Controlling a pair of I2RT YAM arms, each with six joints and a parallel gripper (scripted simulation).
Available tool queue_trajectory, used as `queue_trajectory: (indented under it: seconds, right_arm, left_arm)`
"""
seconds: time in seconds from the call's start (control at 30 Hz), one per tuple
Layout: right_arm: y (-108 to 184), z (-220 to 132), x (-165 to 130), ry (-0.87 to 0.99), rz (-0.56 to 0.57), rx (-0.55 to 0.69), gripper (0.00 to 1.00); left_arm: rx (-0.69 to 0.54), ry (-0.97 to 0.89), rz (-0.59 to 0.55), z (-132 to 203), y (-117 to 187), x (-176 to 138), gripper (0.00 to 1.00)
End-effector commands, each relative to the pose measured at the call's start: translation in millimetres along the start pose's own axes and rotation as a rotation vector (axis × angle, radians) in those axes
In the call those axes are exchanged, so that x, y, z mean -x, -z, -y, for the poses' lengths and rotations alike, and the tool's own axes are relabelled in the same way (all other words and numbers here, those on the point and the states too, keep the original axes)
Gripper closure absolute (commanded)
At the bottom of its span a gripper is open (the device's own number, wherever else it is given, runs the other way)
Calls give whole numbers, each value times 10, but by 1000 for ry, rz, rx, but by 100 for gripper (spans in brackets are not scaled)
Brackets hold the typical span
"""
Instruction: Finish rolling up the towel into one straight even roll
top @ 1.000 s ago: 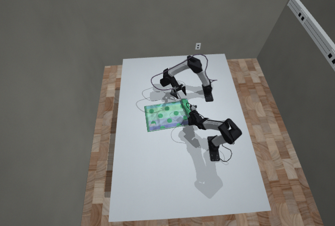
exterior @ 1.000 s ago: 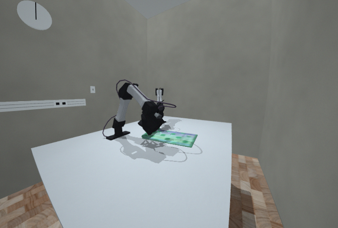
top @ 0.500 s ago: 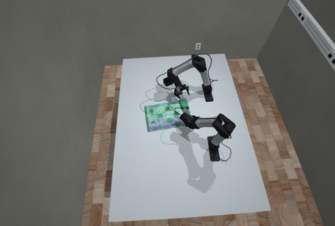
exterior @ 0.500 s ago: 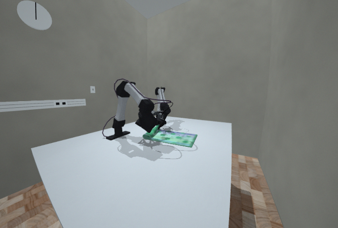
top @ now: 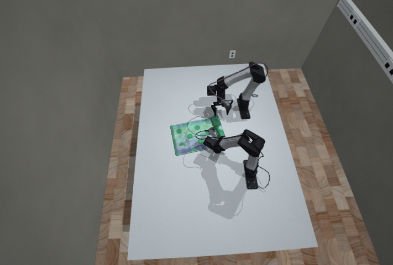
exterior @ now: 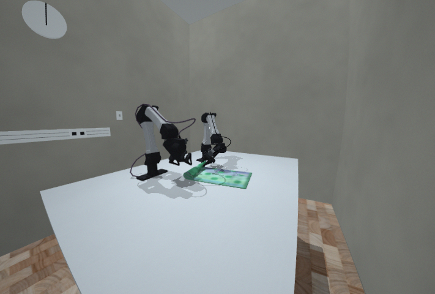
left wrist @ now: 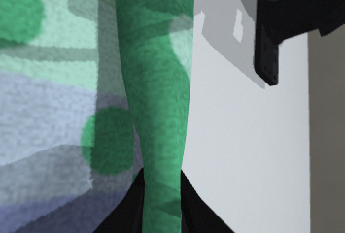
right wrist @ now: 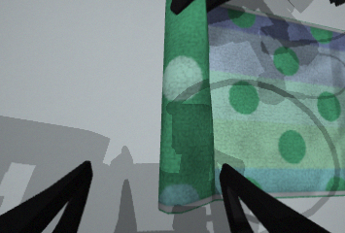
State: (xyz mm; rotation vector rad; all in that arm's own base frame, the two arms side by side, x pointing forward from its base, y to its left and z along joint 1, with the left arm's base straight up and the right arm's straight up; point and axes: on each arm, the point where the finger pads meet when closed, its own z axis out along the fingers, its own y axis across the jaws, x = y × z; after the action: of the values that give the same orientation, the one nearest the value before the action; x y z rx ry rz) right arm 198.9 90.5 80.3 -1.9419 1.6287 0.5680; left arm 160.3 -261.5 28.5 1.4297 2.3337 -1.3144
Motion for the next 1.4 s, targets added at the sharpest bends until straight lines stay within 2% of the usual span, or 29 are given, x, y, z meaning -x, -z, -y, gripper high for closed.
queue_trajectory:
  seconds: [0.0, 0.13, 0.63, 1.07, 1.37]
  right_arm:
    - [-20, 203, -20, 95, 6, -143, 4]
    - [-27, 188, -7, 124, 7, -178, 2]
    - [16, 322, 11, 165, 21, -143, 2]
    - [-382, 222, -313, 169, 22, -141, 2]
    - [-459, 258, -393, 169, 22, -140, 2]
  left_arm:
    - [-82, 13, -9, 105, 13, 28, 80]
    - [-114, 40, -10, 107, 16, 30, 80]
    - [-122, 46, -10, 34, -58, -28, 80]
    - [-122, 46, -10, 34, -58, -28, 80]
    - [-122, 46, -10, 34, -58, -28, 80]
